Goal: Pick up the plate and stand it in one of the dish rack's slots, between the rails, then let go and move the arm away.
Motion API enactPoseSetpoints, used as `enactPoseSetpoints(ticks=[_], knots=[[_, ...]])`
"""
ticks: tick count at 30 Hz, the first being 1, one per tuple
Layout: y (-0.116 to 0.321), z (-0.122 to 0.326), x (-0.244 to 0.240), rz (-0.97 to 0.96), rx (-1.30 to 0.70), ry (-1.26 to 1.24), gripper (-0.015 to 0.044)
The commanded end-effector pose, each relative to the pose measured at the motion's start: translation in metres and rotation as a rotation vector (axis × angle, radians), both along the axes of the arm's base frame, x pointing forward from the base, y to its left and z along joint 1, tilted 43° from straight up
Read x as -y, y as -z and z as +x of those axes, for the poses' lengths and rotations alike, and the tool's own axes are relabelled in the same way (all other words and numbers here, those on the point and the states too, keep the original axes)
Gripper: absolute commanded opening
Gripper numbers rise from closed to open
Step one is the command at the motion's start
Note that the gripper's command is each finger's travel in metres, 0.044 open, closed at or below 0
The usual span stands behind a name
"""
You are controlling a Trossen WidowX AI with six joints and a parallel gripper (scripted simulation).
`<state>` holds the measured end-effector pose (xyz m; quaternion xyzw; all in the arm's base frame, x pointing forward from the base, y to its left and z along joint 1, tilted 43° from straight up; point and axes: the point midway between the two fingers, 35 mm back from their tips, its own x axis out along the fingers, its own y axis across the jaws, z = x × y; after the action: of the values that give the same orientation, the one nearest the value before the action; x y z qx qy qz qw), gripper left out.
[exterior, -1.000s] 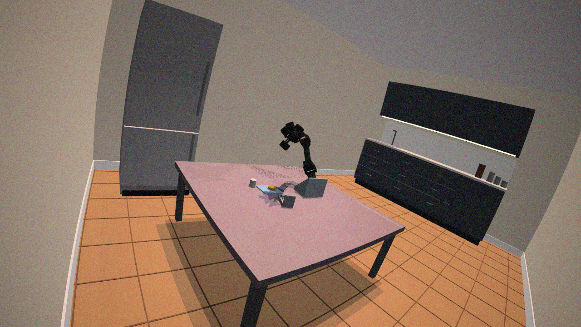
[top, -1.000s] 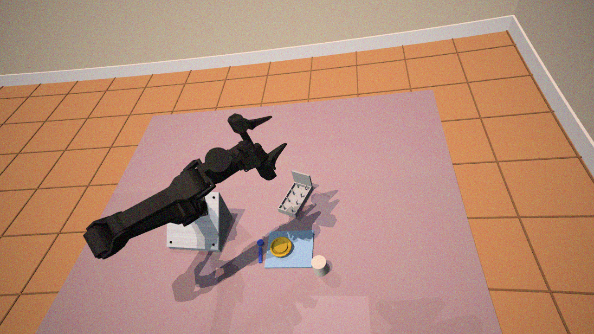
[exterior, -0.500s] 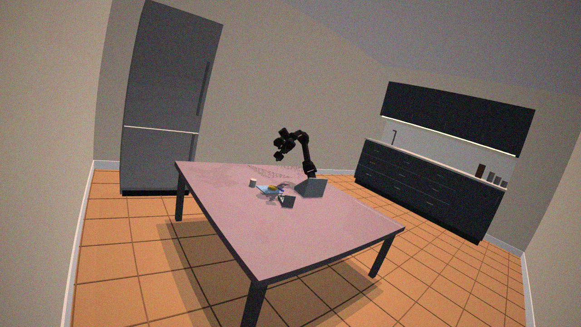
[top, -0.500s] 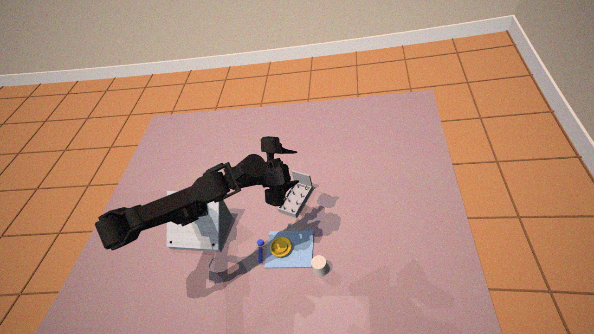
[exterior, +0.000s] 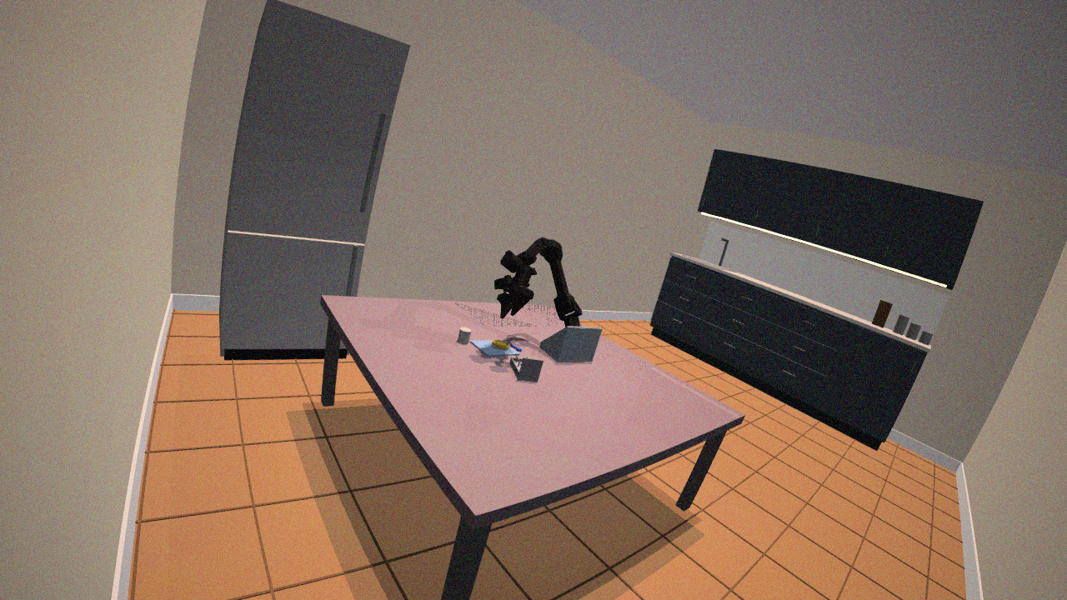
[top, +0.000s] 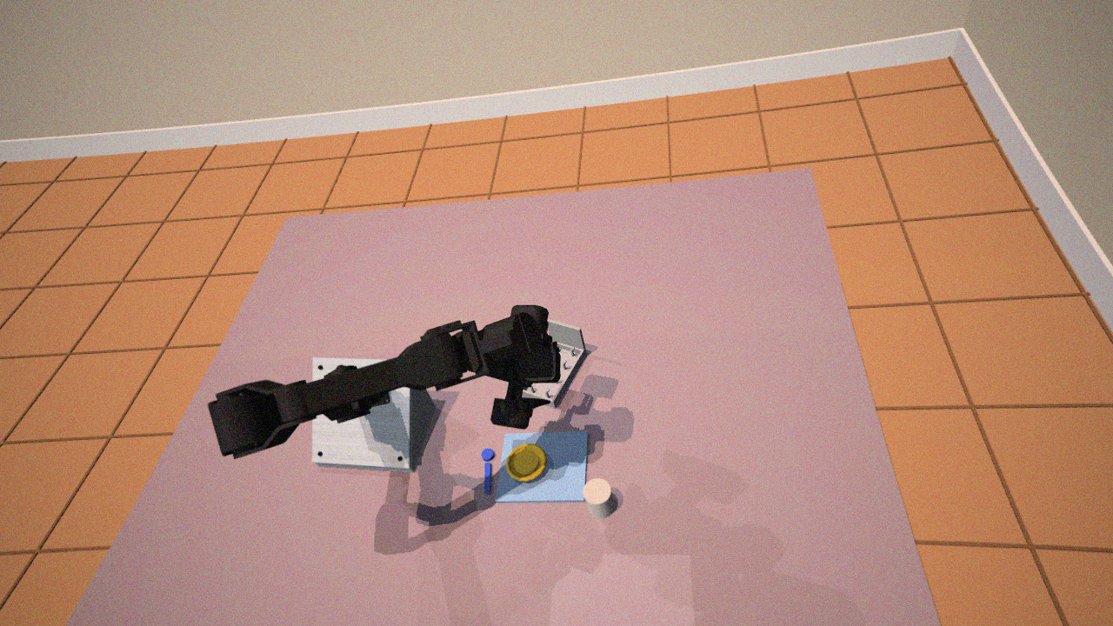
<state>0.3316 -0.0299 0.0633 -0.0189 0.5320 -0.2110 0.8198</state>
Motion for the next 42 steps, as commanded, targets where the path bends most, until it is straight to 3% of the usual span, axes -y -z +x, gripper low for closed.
enactPoseSetpoints(ticks=[1,17,42], knots=[[0.009,-0.013,0.022,-0.086,-0.111,0.025,0.04],[0.02,-0.068,0.093,-0.354,-0.545,0.068,0.04],[0.042,-0.071,0.114,-0.356,-0.549,0.067,0.04]])
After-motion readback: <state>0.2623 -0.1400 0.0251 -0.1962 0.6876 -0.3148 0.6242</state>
